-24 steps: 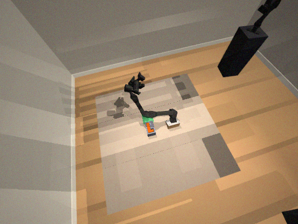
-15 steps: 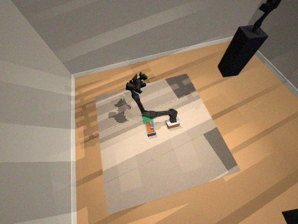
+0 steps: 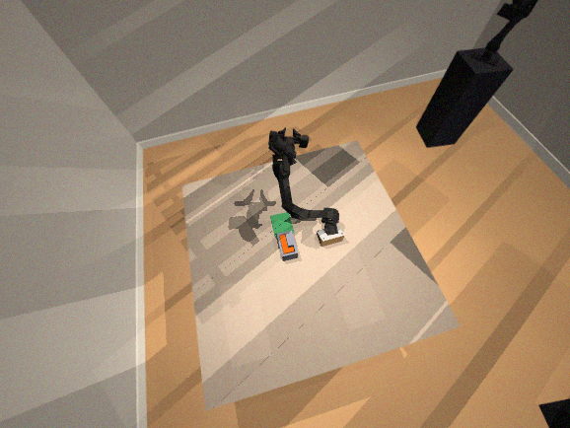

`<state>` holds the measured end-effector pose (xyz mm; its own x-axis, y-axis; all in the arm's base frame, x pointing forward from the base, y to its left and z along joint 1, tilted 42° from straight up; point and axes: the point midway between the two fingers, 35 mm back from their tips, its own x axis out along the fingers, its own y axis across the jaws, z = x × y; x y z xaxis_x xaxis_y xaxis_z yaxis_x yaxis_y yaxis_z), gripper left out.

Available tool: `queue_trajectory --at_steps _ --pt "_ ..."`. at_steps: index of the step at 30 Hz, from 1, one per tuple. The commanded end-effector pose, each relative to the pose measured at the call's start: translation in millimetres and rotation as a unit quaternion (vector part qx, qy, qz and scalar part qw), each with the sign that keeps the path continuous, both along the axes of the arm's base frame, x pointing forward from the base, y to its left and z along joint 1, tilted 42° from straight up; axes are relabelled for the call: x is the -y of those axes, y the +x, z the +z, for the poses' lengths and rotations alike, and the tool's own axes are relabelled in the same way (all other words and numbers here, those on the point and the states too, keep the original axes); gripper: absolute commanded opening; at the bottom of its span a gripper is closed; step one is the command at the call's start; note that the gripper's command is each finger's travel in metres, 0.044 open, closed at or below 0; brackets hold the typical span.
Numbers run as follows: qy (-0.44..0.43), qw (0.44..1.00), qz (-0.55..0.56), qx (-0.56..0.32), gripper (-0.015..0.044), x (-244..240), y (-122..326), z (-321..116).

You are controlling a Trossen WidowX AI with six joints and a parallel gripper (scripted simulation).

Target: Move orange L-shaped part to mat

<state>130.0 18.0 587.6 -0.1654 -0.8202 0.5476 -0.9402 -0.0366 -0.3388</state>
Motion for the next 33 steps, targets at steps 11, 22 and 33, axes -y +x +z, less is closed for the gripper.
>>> queue_trajectory --at_steps 11,22,33 --pt "0.133 0.883 0.276 0.355 0.018 95 -97 -17" --pt "0.353 0.635 0.362 0.584 0.018 205 -51 -89" --pt "0.551 0.45 0.277 0.646 0.018 222 69 -186"
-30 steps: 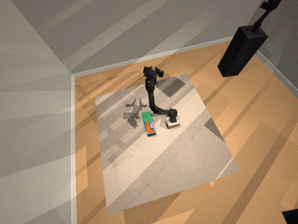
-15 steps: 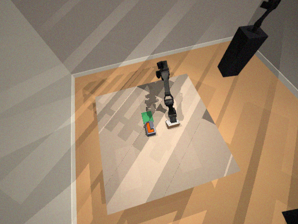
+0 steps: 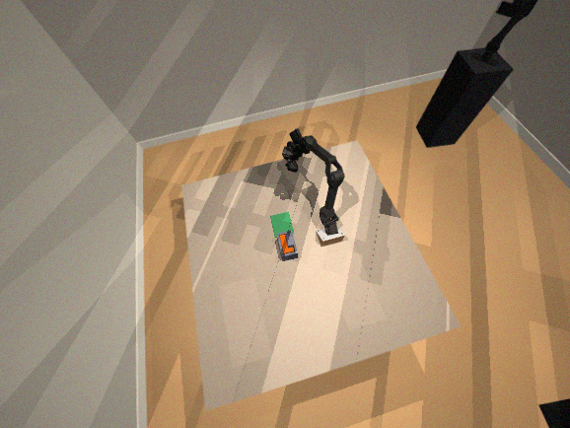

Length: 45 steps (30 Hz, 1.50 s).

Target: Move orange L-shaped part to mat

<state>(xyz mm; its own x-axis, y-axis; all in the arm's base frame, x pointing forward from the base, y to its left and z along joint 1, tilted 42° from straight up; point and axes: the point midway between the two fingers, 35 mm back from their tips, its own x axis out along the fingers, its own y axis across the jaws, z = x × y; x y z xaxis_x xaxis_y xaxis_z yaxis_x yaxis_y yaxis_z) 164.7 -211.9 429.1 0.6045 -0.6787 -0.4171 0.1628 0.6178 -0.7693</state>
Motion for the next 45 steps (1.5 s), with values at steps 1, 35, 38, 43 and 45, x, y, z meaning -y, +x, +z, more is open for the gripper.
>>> queue_trajectory --at_steps 1,35,38,43,45 --pt "0.077 0.997 0.031 -0.007 0.018 -9 41 -33" --pt "0.185 0.93 -0.107 -0.299 0.018 -351 127 -346" --pt "0.137 0.942 -0.11 -0.285 0.018 -376 105 -364" --pt "0.094 0.953 -0.109 -0.266 0.018 -392 87 -376" --pt "0.094 0.953 -0.109 -0.266 0.018 -392 87 -376"
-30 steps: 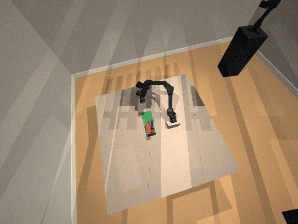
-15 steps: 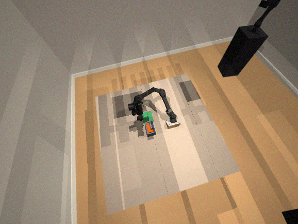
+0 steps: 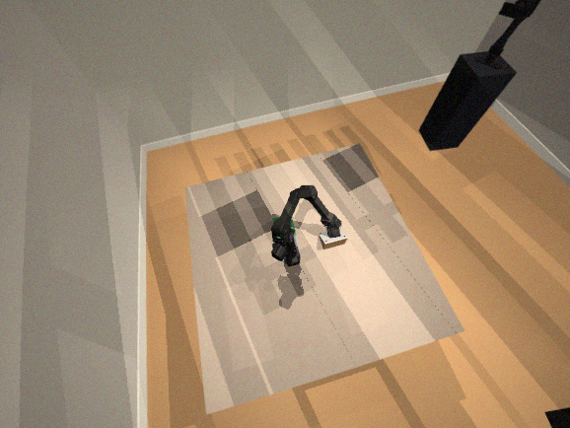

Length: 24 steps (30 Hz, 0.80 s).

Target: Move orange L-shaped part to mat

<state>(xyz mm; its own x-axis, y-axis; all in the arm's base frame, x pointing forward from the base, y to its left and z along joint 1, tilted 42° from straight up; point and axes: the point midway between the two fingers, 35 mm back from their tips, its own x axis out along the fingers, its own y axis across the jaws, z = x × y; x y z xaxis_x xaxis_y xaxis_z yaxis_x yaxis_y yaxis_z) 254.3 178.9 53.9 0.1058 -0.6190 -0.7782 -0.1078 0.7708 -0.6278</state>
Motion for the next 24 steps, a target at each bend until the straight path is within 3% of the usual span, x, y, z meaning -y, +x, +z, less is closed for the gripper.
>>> queue_trajectory --at_steps 1,5,12,24 --pt "-0.017 1.0 -0.004 0.017 0.018 -1 -3 -1" --pt "-0.017 1.0 -0.004 0.017 0.018 2 -1 -6" --pt "-0.018 1.0 -0.004 0.018 0.018 45 7 -55" --pt "-0.018 1.0 -0.004 0.018 0.018 51 8 -62"
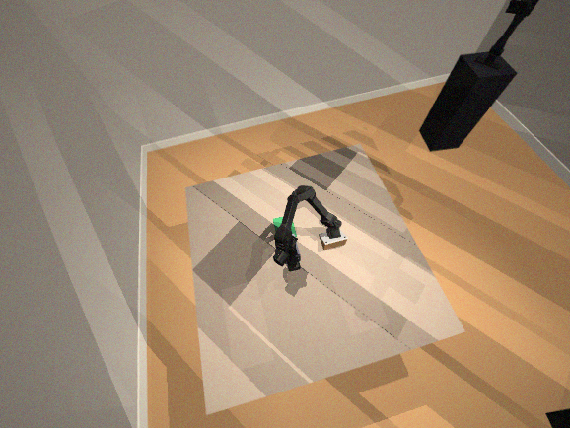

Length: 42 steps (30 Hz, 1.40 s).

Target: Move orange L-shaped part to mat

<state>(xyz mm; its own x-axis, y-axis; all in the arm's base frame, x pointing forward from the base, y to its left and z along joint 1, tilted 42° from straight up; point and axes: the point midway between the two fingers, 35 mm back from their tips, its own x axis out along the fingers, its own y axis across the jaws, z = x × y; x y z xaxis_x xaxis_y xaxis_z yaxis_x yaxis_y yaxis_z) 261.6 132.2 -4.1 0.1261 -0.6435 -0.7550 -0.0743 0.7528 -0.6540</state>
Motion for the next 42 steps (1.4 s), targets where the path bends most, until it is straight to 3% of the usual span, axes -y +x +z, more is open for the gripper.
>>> queue_trajectory --at_steps 1,42 --pt "-0.003 1.0 0.002 -0.001 0.018 6 1 -5" --pt "0.002 1.0 0.001 0.0 0.018 21 4 -26"
